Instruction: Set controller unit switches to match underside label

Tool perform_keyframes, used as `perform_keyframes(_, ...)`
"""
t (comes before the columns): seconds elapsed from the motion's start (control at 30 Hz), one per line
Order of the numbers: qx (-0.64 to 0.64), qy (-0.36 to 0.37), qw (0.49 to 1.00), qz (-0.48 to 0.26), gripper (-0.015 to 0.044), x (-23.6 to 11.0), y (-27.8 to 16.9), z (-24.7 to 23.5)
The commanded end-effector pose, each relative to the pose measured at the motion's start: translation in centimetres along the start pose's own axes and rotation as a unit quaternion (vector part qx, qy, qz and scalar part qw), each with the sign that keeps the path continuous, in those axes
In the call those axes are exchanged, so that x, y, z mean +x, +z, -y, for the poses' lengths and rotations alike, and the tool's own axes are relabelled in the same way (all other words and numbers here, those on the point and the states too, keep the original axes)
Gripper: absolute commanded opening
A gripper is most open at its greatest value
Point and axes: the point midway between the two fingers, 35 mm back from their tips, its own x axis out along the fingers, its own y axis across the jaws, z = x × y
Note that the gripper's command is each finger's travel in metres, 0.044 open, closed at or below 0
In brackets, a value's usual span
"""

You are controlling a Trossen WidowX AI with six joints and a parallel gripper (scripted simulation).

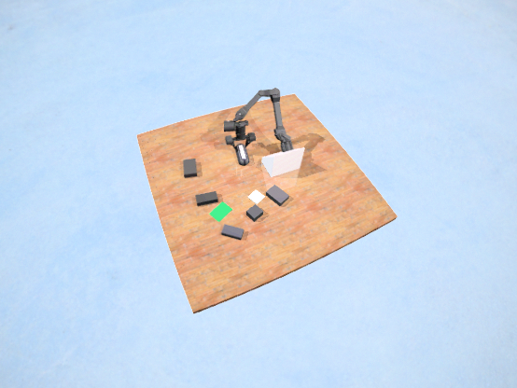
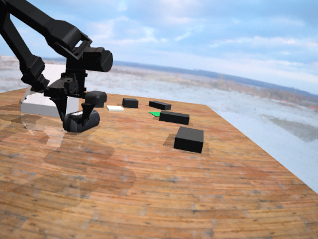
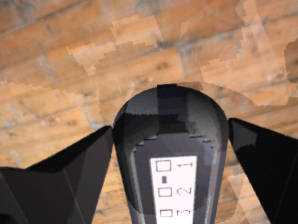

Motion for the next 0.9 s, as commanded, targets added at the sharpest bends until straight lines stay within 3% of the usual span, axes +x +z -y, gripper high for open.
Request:
perform_keyframes(0.0, -0.001, 0.002, 1.0, -0.001, 0.0336, -0.5, -0.2, -0.1)
perform_keyframes(0.87, -0.001, 0.002, 1.0, -0.002, 0.0336, -2.4, -1.0, -0.1)
